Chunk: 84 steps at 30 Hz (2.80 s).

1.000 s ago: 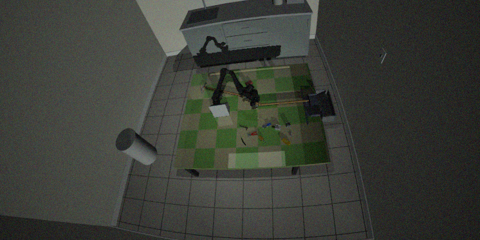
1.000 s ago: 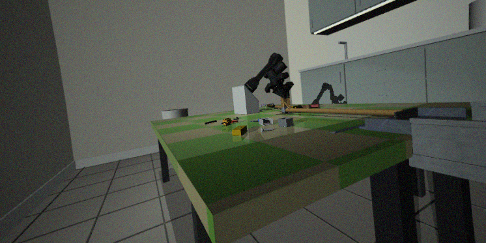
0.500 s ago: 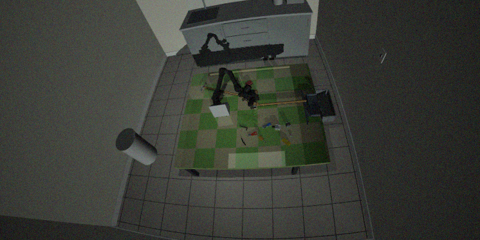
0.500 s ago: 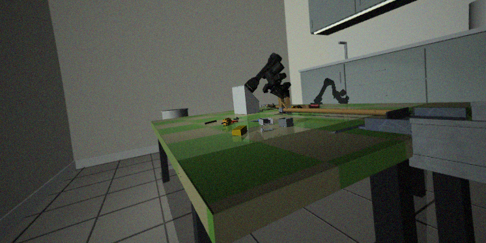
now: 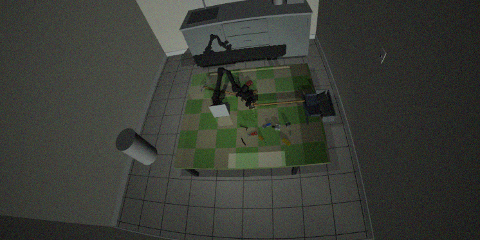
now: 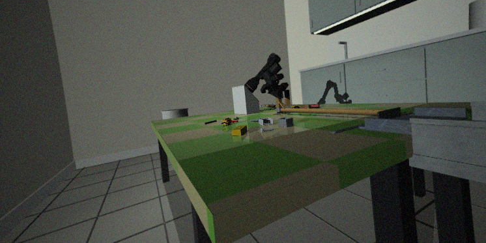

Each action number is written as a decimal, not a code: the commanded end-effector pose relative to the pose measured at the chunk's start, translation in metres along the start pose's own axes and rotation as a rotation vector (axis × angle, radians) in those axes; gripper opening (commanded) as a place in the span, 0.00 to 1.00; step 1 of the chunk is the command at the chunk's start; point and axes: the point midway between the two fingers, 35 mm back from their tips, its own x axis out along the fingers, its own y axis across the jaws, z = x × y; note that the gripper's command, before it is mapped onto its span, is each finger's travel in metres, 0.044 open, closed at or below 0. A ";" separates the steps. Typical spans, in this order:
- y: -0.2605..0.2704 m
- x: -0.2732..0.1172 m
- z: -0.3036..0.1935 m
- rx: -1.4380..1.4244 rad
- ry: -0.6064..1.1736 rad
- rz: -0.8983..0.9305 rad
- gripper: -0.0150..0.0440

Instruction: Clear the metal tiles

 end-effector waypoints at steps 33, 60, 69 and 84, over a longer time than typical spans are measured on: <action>0.002 -0.032 -0.044 -0.007 -0.012 0.004 0.25; -0.030 -0.036 -0.051 0.004 -0.008 -0.009 0.25; -0.040 -0.037 -0.053 0.008 -0.008 -0.012 0.25; -0.046 -0.030 -0.042 0.009 -0.013 -0.016 0.25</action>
